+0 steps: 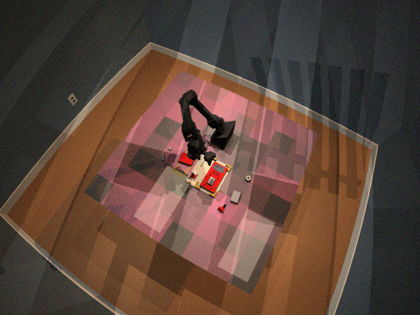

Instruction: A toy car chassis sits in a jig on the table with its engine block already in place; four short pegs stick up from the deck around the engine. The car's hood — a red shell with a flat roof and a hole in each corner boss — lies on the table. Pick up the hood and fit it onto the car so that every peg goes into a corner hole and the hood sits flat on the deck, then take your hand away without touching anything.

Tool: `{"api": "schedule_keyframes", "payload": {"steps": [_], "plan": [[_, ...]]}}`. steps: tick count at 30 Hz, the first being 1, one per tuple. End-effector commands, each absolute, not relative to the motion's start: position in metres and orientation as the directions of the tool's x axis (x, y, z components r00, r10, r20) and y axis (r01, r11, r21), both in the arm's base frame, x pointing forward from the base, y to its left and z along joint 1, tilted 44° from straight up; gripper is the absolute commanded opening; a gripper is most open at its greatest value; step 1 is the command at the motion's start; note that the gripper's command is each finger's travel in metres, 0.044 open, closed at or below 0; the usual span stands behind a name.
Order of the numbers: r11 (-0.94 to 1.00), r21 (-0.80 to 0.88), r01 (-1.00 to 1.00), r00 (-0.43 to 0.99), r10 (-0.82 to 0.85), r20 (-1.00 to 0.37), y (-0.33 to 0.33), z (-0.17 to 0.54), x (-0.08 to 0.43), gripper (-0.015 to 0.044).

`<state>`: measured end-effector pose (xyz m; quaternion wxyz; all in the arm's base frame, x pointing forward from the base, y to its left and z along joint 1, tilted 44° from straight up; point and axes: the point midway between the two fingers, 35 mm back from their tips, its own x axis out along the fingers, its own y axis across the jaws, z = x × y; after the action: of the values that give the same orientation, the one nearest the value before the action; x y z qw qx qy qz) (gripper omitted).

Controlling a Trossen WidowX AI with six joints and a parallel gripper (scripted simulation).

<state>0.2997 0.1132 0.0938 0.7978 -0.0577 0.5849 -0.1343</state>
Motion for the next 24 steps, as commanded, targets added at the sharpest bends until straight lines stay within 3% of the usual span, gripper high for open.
{"api": "schedule_keyframes", "payload": {"steps": [1, 8, 14, 24], "plan": [[0.889, -0.256, 0.379, 0.270, -0.370, -0.889, 0.072, 0.093, 0.304, 0.0440], [0.545, -0.196, 0.815, 0.183, -0.564, -0.805, -0.019, 0.092, 0.303, 0.0440], [0.208, -0.088, 0.974, 0.080, -0.679, -0.730, -0.082, 0.096, 0.284, 0.0440], [0.179, -0.076, 0.981, 0.069, -0.687, -0.723, -0.089, 0.095, 0.282, 0.0440]]}}
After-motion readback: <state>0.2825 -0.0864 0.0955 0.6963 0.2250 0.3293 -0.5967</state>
